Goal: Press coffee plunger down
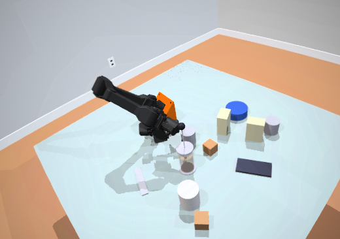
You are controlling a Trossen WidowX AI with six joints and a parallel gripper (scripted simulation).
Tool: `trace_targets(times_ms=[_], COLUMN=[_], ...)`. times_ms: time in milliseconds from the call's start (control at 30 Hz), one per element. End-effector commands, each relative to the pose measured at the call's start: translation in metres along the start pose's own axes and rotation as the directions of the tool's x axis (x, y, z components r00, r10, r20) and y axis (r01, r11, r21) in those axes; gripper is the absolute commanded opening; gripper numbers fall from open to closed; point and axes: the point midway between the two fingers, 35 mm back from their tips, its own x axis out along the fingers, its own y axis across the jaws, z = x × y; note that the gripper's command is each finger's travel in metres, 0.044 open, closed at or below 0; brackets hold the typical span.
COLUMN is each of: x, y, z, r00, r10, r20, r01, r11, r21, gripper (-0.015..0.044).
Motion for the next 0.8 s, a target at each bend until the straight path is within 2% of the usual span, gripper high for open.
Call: trace_targets(times_ms=[0, 33, 333, 533, 667, 767], x=[0.0, -0.001, -0.034, -0.045, -0.068, -0.104], y=[0.0, 0.001, 0.024, 0.036, 0.049, 0.063], z=[0.0, 0.001, 0.018, 0.019, 0.03, 0.04], r00=[1.0, 1.0, 0.976, 0.96, 0.907, 0.81], r10=[0.003, 0.007, 0.109, 0.148, 0.187, 0.234], r20=[0.0, 0.007, 0.188, 0.237, 0.378, 0.537], r01=[-0.003, -0.007, -0.089, -0.112, -0.107, -0.08], r11=[1.0, 1.0, 0.99, 0.981, 0.969, 0.952], r21=[-0.001, -0.005, -0.109, -0.158, -0.222, -0.294], gripper=[0.0426, 0.044, 0.044, 0.044, 0.044, 0.044])
